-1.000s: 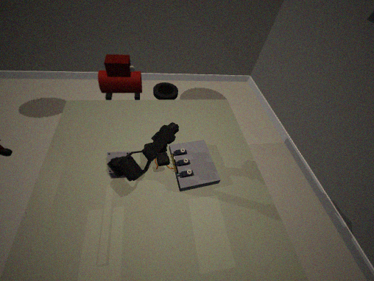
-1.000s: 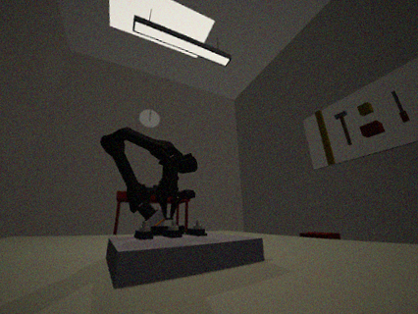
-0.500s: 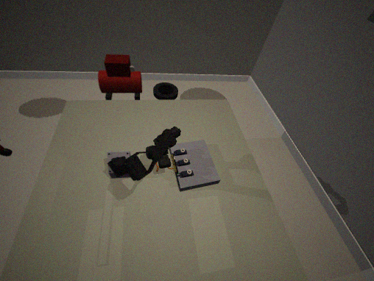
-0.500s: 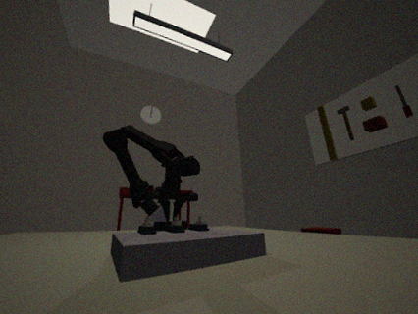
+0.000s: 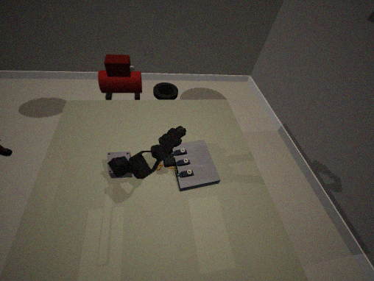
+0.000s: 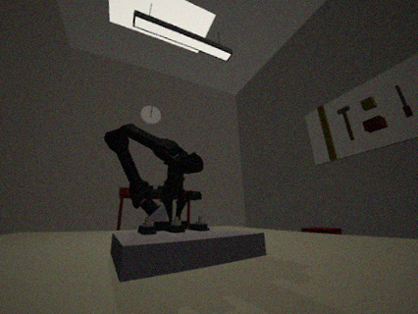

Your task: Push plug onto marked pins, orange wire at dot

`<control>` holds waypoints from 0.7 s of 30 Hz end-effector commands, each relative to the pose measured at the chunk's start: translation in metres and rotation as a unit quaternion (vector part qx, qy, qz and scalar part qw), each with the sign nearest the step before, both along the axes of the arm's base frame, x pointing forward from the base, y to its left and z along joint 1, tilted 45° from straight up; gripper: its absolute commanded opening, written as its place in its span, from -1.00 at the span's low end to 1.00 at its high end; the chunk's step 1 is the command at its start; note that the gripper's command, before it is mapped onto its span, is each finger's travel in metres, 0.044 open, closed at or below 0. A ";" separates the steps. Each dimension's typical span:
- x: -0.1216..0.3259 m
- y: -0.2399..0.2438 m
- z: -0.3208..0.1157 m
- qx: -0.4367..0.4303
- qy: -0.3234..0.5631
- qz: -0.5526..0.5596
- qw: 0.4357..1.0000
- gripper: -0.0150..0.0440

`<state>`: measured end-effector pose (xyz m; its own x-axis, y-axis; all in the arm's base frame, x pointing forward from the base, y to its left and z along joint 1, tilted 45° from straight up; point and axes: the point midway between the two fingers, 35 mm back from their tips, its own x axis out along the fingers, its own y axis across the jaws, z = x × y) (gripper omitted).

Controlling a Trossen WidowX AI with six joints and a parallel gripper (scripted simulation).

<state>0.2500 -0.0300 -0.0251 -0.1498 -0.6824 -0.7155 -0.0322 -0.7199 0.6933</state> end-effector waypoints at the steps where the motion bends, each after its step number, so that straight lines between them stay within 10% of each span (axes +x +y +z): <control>1: 0.004 -0.001 0.002 -0.001 -0.001 0.001 1.000 -0.49; 21: 0.015 -0.002 0.000 -0.001 -0.002 0.001 1.000 -0.49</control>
<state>0.2601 -0.0320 -0.0254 -0.1500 -0.6822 -0.7156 -0.0333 -0.7199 0.6933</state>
